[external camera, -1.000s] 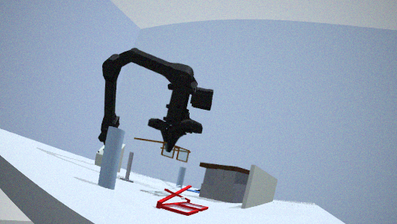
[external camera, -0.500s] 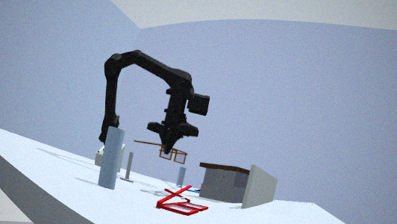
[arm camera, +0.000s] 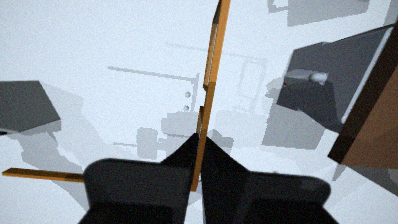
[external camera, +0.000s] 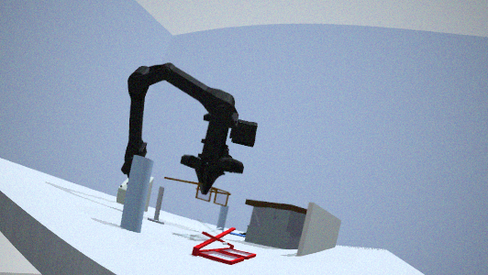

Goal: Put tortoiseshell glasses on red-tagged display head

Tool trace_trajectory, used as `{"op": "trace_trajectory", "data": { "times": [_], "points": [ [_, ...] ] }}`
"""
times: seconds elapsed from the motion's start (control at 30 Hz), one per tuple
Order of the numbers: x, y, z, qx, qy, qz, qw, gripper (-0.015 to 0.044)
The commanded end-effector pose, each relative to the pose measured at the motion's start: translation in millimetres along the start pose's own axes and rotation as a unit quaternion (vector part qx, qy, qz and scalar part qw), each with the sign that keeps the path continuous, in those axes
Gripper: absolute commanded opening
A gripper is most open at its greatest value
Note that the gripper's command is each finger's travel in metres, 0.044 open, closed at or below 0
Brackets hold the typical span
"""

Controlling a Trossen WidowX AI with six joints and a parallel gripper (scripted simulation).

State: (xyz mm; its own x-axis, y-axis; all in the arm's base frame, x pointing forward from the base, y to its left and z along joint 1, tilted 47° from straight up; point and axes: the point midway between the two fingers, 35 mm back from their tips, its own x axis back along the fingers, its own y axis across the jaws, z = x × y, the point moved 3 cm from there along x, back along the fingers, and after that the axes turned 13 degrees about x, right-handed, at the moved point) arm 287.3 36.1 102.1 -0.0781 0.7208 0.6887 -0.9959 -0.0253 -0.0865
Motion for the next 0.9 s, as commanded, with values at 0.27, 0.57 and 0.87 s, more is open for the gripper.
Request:
{"op": "trace_trajectory", "data": {
  "times": [0.27, 0.57, 0.87],
  "points": [
    [-12, 0, -1, 0.005, 0.001, 0.0, 1.0, 0.0],
    [-20, -1, -1, 0.005, 0.001, 0.0, 1.0, 0.0],
    [-29, -1, -1, 0.005, 0.001, 0.0, 1.0, 0.0]
  ]
}}
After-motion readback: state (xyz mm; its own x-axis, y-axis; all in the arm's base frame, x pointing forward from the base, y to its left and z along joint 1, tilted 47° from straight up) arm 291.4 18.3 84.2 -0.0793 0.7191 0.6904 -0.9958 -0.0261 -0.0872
